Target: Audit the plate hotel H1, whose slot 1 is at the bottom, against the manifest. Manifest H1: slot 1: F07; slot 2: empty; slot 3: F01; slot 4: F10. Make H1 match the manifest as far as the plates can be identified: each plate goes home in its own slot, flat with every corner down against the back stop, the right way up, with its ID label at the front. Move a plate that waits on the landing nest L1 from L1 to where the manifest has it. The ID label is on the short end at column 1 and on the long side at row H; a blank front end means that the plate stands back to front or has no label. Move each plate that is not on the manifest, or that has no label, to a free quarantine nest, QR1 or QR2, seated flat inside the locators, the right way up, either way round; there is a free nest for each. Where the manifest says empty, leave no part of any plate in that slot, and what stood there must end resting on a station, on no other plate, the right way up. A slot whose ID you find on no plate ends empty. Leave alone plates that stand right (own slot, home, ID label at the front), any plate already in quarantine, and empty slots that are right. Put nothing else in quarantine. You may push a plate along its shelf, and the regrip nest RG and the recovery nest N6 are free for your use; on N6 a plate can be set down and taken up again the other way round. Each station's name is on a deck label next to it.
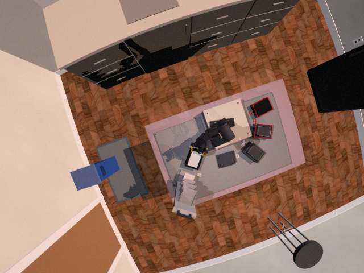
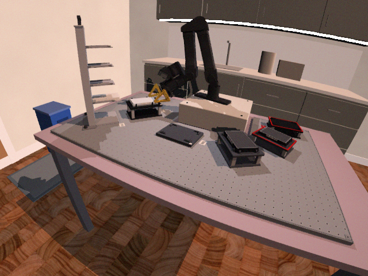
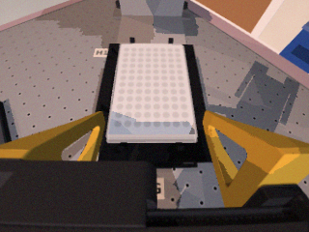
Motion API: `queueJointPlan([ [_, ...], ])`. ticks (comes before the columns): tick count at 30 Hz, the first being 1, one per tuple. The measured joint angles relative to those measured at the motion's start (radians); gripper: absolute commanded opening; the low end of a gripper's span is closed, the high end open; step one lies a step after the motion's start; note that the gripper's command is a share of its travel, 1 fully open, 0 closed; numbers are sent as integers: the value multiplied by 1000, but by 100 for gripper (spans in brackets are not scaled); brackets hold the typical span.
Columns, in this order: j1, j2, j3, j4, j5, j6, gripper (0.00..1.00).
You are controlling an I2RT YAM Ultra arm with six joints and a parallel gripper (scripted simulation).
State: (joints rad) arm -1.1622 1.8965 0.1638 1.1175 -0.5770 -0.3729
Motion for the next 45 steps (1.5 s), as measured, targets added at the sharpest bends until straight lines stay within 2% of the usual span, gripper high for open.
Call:
queueJointPlan([
  [15, -9, -226, 3, -202, -2, -4, 100],
  [21, -8, -269, 5, -268, -3, -5, 100],
  [33, -13, -425, 27, -427, -6, -7, 100],
  [45, -26, -577, 64, -625, -14, -16, 100],
])
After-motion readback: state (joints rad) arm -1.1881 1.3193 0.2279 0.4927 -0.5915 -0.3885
